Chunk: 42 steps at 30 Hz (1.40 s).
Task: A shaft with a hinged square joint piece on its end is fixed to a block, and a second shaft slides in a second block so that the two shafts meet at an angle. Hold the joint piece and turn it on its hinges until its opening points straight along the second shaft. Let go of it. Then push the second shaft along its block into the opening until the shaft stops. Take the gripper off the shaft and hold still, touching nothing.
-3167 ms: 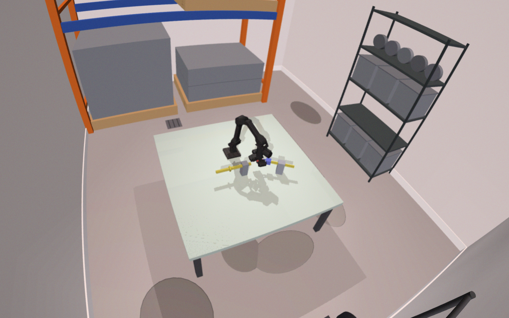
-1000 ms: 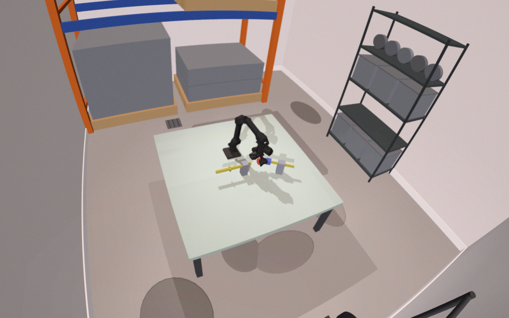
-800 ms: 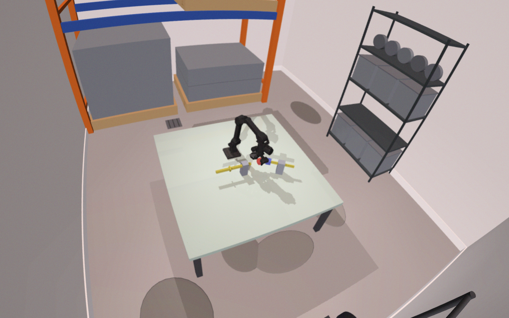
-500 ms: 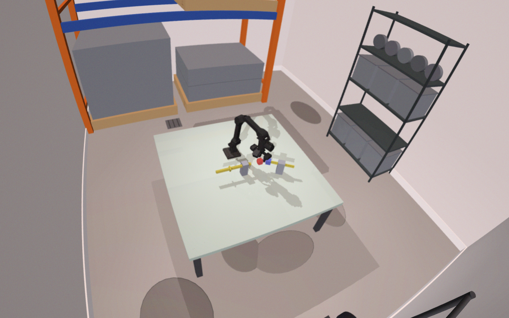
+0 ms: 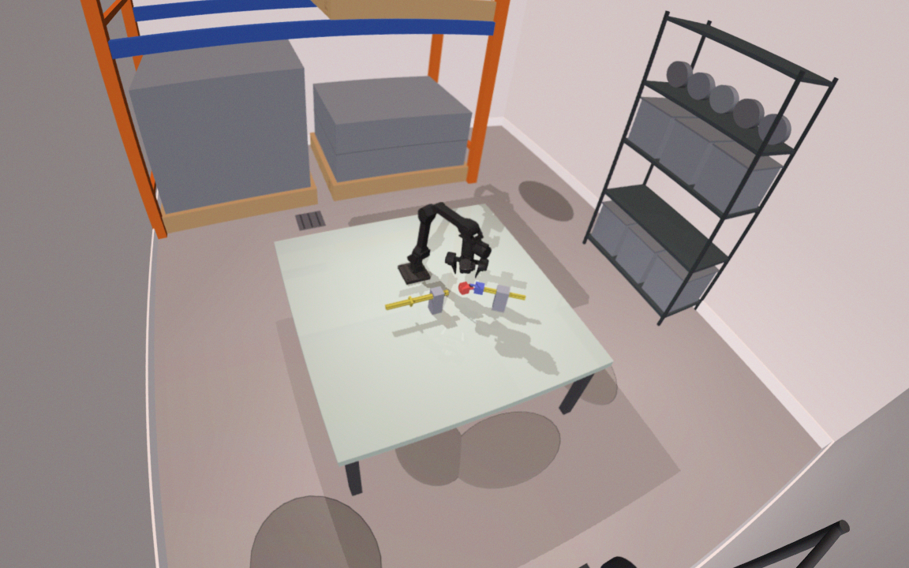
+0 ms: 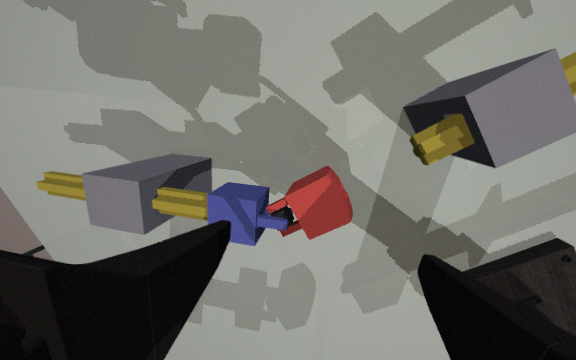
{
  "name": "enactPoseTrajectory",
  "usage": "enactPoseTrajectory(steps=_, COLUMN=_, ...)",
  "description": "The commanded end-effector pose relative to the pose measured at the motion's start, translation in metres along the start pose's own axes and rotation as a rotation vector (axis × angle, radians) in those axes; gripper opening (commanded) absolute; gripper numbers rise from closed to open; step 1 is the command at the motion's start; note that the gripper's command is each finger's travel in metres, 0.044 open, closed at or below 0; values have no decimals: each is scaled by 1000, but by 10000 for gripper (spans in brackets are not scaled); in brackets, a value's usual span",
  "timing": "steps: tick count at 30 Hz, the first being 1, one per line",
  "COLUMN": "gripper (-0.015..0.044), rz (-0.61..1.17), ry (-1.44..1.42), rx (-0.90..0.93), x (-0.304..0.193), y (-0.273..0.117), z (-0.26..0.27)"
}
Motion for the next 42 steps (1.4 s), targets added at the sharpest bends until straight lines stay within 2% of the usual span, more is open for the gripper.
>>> enactPoseTrajectory(steps=1, gripper=440, rz=-17, ry=-122, rx=10, x=-1, y=-15, z=-1)
enactPoseTrajectory(steps=7, gripper=440, rz=-29, ry=-300, rx=14, x=-4, y=-35, z=-4)
enactPoseTrajectory(steps=15, gripper=440, rz=-27, ry=-287, rx=18, x=-5, y=-36, z=-4)
enactPoseTrajectory(steps=23, gripper=230, rz=-18, ry=-135, rx=19, x=30, y=-23, z=-34)
enactPoseTrajectory(steps=32, gripper=0, rz=-21, ry=170, rx=-20, x=76, y=-4, z=-88)
enactPoseTrajectory(steps=42, gripper=0, rz=-19, ry=511, rx=-58, x=111, y=16, z=-162)
Point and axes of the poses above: the point midway between the two fingers, 35 mm back from their tips, its own y axis out along the fingers, its own z axis across the jaws, x = y × z, the point moved 7 cm from there along -y, back along the fingers, and after that the axes turned 11 degrees about -y, right-handed, at the moved point
